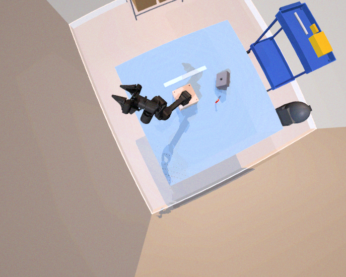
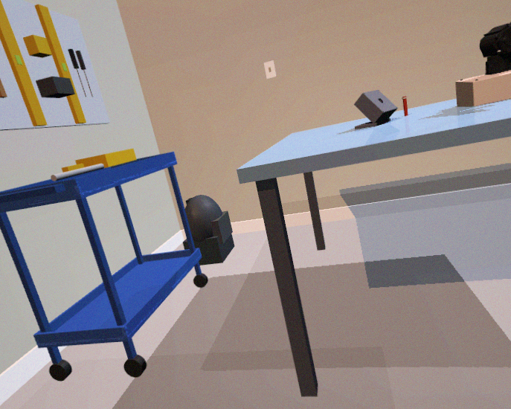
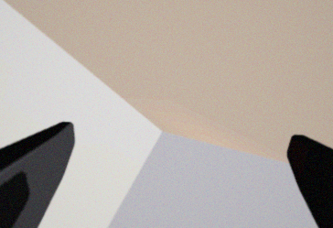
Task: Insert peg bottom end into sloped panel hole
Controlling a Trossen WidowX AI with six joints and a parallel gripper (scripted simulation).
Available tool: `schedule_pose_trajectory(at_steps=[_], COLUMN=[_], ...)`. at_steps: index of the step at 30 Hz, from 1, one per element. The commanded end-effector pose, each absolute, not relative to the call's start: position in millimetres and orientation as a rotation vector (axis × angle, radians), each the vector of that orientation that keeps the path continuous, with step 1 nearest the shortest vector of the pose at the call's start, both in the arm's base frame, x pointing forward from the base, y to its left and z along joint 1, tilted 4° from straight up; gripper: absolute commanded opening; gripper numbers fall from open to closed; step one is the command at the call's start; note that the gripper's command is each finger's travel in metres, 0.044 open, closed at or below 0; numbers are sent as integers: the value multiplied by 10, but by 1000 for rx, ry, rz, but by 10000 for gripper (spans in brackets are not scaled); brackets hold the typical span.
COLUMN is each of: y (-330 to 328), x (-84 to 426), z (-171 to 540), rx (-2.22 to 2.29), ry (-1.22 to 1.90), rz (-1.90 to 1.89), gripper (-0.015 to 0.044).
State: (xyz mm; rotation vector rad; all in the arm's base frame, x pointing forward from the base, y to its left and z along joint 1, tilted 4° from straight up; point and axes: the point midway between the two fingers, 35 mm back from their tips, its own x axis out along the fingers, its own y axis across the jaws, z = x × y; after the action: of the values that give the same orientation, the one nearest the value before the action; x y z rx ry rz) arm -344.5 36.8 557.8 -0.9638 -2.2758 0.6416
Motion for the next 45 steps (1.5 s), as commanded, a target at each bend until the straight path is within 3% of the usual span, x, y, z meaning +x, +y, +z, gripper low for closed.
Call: schedule_pose_trajectory(at_steps=[1, 24, 45], y=[518, 1014, 890], x=[-3110, -776, 1651], z=[5845, 6678, 6333], rx=[-881, -471, -38], ry=[-2136, -1415, -722], rz=[730, 833, 688], gripper=[440, 440, 440])
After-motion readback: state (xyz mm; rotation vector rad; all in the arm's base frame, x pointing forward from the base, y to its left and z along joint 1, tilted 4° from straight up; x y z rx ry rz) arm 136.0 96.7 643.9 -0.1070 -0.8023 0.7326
